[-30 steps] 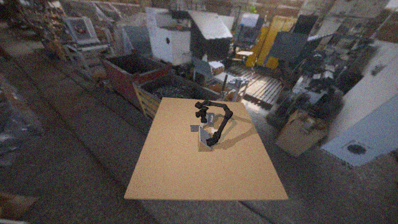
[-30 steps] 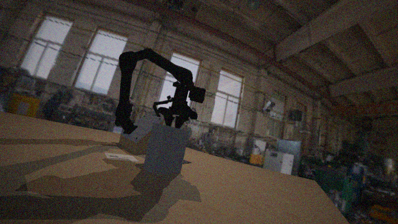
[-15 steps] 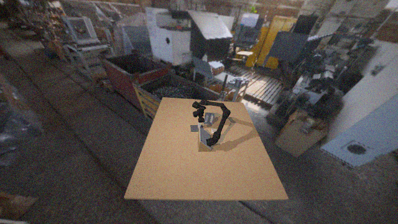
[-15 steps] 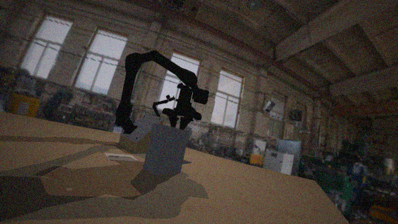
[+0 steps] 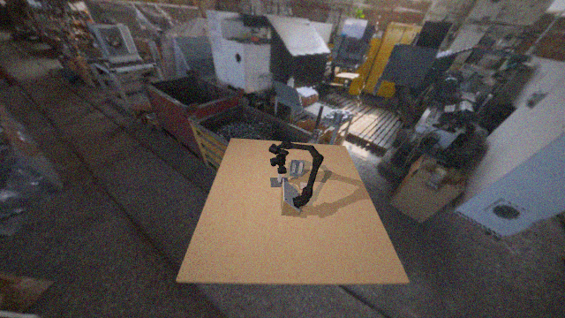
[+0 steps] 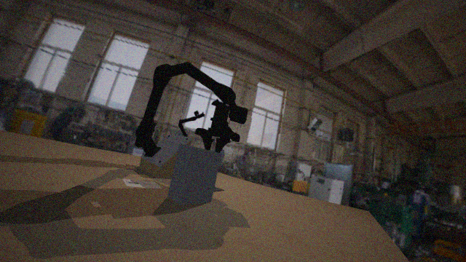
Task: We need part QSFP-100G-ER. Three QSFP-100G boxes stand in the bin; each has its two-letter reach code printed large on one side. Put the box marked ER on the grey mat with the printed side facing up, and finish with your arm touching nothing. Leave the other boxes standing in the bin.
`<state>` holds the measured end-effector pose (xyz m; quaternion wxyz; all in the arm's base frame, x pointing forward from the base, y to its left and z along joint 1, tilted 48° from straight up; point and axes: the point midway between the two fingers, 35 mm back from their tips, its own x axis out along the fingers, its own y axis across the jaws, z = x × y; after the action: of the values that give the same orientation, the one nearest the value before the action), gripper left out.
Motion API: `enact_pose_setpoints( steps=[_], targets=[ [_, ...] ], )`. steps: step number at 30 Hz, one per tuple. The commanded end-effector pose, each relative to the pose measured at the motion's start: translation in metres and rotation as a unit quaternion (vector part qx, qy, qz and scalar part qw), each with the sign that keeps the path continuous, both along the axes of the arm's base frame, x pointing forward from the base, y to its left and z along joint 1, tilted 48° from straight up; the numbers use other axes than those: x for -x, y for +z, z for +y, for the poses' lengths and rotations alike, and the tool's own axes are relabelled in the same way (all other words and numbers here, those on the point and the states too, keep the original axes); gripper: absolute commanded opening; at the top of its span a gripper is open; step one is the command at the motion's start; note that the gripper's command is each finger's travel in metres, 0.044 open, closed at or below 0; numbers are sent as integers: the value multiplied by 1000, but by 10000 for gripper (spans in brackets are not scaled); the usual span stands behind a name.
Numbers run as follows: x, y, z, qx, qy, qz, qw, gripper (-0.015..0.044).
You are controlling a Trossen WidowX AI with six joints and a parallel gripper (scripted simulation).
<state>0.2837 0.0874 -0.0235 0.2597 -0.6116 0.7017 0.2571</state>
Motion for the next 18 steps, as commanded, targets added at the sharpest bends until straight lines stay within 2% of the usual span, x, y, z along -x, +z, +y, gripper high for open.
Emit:
enact_pose_setpoints(
  steps=[1,18],
  targets=[
    [-1,-6,8,-3,-1,-3,1000,157],
    [0,-30,30,-3,-2,-3,1000,157]
  ],
)
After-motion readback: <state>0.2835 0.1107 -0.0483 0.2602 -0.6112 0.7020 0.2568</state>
